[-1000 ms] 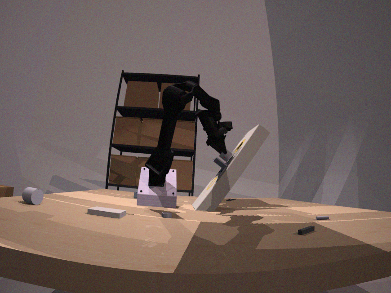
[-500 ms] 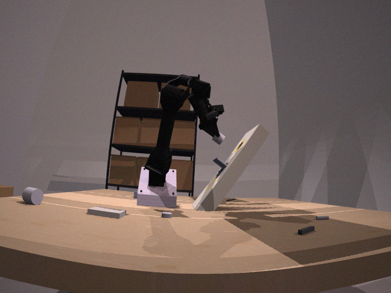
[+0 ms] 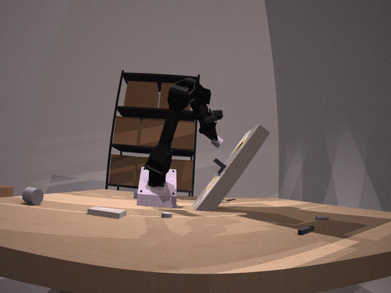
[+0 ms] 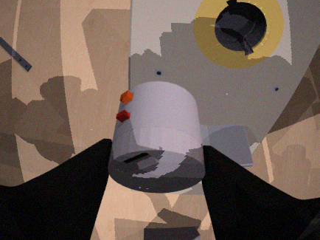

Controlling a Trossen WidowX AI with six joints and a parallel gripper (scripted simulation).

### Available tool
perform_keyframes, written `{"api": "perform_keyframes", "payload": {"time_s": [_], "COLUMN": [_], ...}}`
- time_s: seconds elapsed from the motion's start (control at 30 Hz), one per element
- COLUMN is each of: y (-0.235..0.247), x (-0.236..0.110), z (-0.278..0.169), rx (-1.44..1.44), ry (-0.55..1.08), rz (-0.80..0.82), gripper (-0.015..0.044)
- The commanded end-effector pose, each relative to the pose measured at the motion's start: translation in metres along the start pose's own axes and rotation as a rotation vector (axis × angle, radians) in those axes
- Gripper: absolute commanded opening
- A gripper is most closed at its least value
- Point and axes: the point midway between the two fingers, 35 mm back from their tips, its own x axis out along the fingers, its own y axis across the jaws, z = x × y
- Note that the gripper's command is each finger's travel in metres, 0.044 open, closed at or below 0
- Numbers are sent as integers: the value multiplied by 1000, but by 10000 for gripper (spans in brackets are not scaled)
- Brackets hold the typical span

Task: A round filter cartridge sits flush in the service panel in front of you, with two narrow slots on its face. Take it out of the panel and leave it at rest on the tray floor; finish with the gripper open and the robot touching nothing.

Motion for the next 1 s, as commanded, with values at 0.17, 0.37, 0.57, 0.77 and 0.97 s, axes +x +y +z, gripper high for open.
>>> {"api": "perform_keyframes", "payload": {"time_s": [0.17, 0.37, 0.57, 0.77, 0.97], "y": [23, 56, 92, 126, 158], "x": [5, 1, -5, -12, -22], "z": [-2, -23, -49, -76, -104], "rx": [-2, -173, -374, -582, -795], "ry": [12, 49, 72, 72, 48], "rz": [-10, 85, 203, 330, 464], "gripper": [0, 0, 0, 0, 0]}}
